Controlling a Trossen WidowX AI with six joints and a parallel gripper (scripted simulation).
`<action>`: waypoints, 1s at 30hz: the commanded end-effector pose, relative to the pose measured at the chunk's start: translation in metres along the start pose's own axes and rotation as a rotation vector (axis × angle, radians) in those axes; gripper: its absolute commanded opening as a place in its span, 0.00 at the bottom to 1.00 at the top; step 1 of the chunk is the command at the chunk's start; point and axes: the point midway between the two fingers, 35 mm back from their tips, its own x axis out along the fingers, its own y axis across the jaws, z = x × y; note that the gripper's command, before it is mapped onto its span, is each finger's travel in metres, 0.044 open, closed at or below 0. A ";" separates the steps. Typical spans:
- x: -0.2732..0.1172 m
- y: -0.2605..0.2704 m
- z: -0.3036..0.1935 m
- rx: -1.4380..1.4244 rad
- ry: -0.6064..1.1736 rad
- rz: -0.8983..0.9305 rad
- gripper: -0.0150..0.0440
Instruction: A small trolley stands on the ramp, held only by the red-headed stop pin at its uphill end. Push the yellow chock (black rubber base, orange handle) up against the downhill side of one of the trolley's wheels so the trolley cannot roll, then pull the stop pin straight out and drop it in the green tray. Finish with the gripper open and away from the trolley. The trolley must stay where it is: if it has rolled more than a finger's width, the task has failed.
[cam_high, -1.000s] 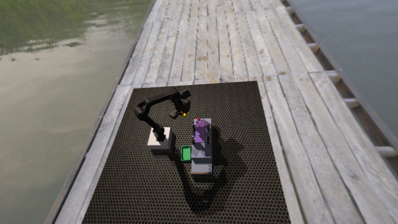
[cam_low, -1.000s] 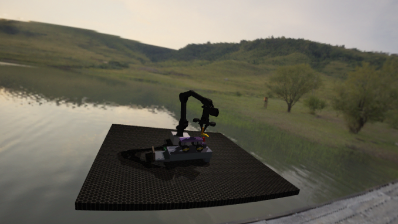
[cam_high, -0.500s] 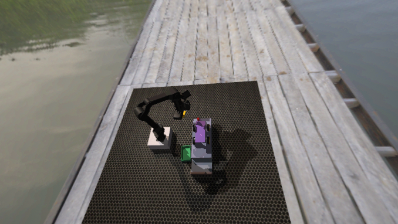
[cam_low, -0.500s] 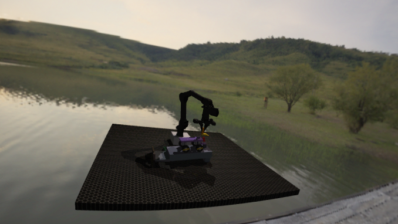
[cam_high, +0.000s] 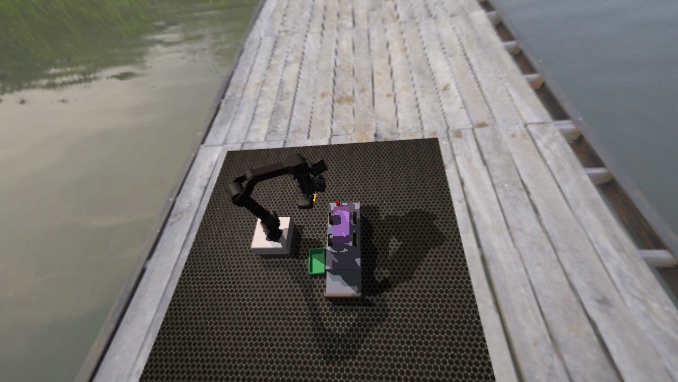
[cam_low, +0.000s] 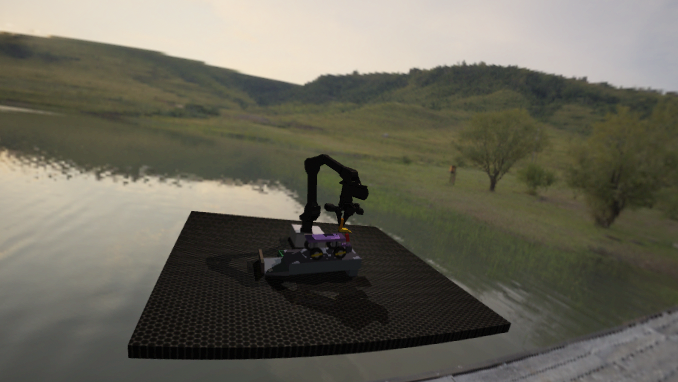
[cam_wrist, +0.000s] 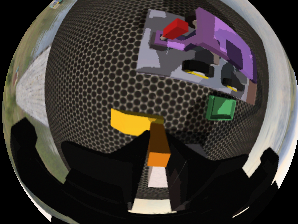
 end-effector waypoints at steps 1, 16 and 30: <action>0.000 -0.013 0.003 -0.014 -0.007 0.007 0.25; 0.006 -0.064 0.015 -0.018 -0.008 0.002 0.25; 0.009 -0.108 0.024 -0.018 -0.009 -0.002 0.25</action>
